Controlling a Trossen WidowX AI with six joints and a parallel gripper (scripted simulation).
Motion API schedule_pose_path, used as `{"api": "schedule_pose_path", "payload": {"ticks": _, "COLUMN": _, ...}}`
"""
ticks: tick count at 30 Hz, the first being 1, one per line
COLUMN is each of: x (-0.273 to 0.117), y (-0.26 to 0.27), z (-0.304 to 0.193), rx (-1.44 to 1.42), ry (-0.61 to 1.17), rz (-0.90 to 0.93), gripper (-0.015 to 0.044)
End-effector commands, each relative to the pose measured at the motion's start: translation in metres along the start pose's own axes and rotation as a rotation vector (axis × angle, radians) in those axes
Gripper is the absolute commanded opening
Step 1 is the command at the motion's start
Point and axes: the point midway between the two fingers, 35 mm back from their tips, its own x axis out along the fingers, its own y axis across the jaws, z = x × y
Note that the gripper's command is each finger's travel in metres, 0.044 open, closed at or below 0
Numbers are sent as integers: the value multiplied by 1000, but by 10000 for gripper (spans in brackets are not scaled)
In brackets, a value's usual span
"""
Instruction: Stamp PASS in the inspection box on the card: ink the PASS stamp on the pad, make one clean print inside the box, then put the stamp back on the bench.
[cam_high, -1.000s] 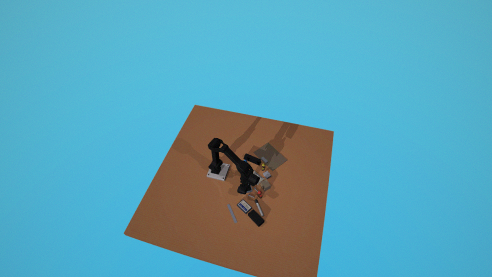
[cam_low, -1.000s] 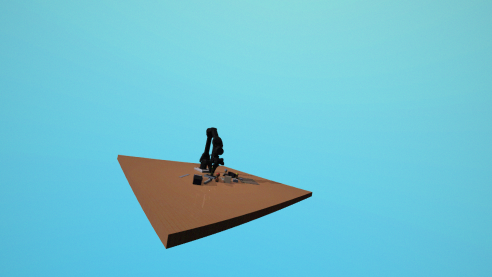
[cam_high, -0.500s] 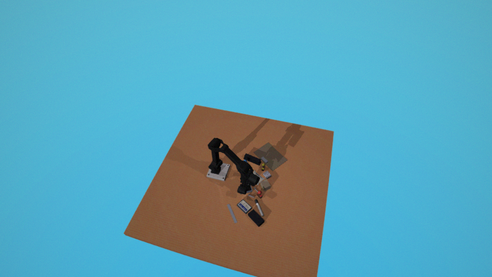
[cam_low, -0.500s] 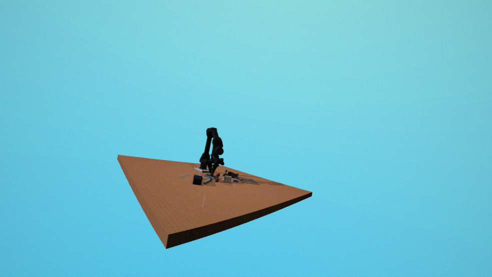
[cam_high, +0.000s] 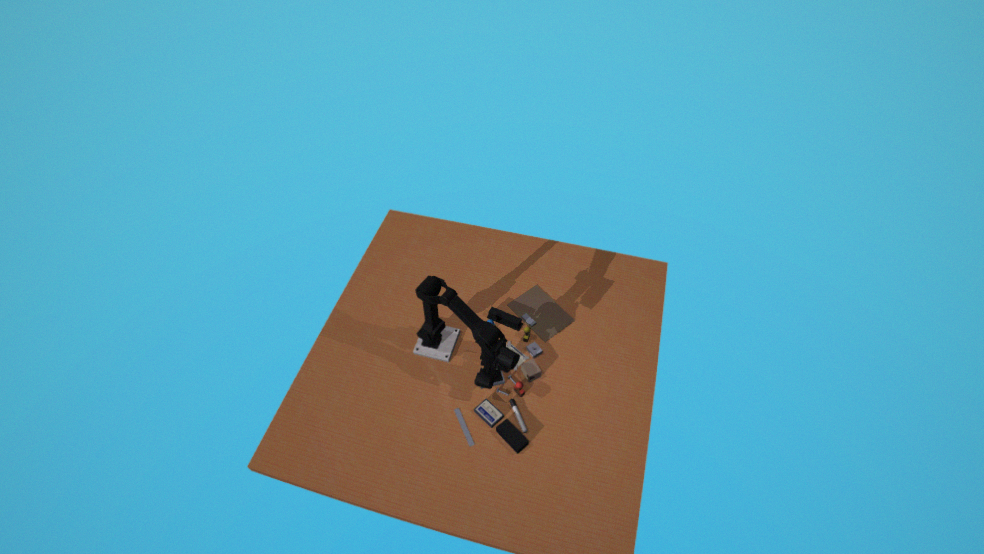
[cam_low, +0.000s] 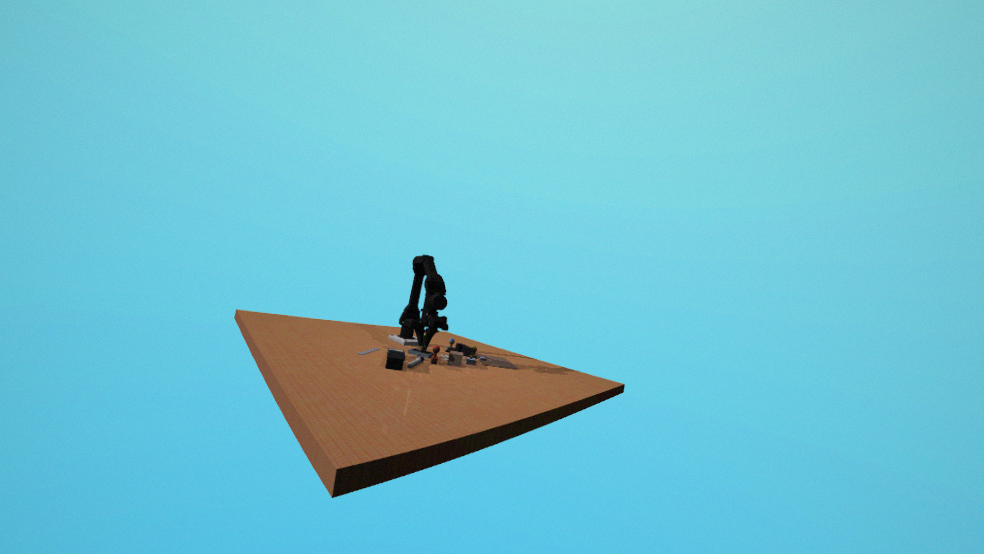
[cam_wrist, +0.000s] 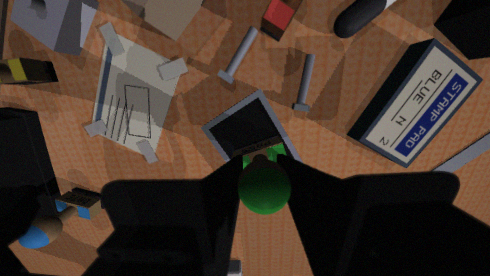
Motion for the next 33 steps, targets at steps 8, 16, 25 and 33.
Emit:
{"api": "schedule_pose_path", "payload": {"ticks": 8, "x": 3, "y": 1, "z": 0, "rx": -1, "ry": 1, "rz": 5, "gripper": 0}}
{"api": "schedule_pose_path", "payload": {"ticks": 16, "x": 3, "y": 1, "z": 0, "rx": -1, "ry": 1, "rz": 5, "gripper": 0}}
{"api": "schedule_pose_path", "payload": {"ticks": 25, "x": -1, "y": 1, "z": 0, "rx": -1, "ry": 1, "rz": 5, "gripper": 0}}
{"api": "schedule_pose_path", "payload": {"ticks": 33, "x": -5, "y": 1, "z": 0, "rx": -1, "ry": 1, "rz": 5, "gripper": 0}}
